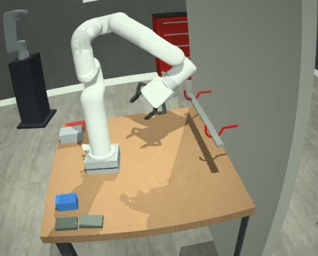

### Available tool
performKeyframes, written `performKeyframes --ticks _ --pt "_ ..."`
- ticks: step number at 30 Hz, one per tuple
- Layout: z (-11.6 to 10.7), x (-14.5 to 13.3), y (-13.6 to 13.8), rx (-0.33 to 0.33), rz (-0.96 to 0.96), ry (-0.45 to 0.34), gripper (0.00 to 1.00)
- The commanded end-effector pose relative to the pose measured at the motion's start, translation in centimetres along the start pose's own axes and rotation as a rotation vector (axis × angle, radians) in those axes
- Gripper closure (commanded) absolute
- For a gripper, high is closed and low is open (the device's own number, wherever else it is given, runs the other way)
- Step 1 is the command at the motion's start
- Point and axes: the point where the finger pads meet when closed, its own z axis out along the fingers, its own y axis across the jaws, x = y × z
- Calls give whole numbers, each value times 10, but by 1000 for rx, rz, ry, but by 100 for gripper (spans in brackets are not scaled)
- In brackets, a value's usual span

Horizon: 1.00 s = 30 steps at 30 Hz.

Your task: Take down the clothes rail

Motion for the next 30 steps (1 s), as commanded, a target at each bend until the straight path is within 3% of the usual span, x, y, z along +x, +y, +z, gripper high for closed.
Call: performKeyframes --ticks 1,10,16,30 --pt "-3 1 1 -38 119 28 0" --pt "-6 2 3 -96 379 108 0" --pt "-8 3 4 -111 468 139 0" --pt "-18 5 7 -150 851 292 0"
